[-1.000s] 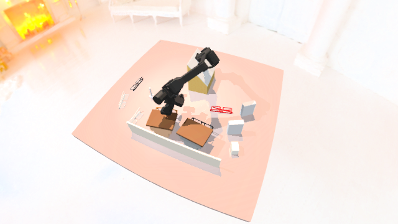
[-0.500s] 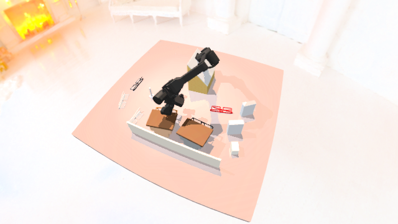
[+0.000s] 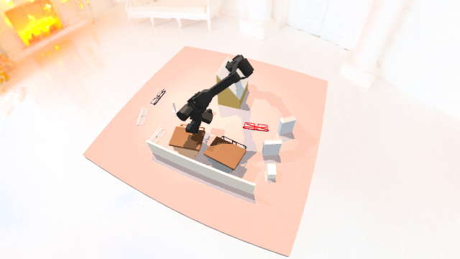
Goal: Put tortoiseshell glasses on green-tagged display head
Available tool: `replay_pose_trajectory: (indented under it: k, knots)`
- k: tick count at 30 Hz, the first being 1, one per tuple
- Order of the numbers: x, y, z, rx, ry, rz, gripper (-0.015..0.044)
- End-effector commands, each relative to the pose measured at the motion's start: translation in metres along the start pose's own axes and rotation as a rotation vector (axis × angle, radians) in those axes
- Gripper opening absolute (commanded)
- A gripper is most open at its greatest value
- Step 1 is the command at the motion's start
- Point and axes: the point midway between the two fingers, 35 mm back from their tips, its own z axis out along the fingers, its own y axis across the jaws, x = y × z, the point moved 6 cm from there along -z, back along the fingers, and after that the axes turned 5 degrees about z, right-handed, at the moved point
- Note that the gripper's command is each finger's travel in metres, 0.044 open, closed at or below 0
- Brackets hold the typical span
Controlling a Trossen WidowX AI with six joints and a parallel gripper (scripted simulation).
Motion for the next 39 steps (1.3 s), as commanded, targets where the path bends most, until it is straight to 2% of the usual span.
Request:
replay_pose_trajectory:
  k: [1, 16, 20, 28, 34, 39]
  knots:
    - [-0.001, 0.000, 0.004, -0.002, -0.004, 0.003, 0.0000]
    - [-0.001, 0.000, 0.004, -0.002, -0.004, 0.003, 0.0000]
    - [0.000, 0.000, 0.003, -0.001, 0.000, 0.000, 0.0105]
    - [0.000, 0.000, 0.003, -0.001, 0.000, 0.000, 0.0108]
    - [0.003, -0.004, -0.022, -0.051, 0.013, 0.001, 0.0108]
    - [0.003, -0.005, -0.024, -0.055, 0.013, 0.001, 0.0108]
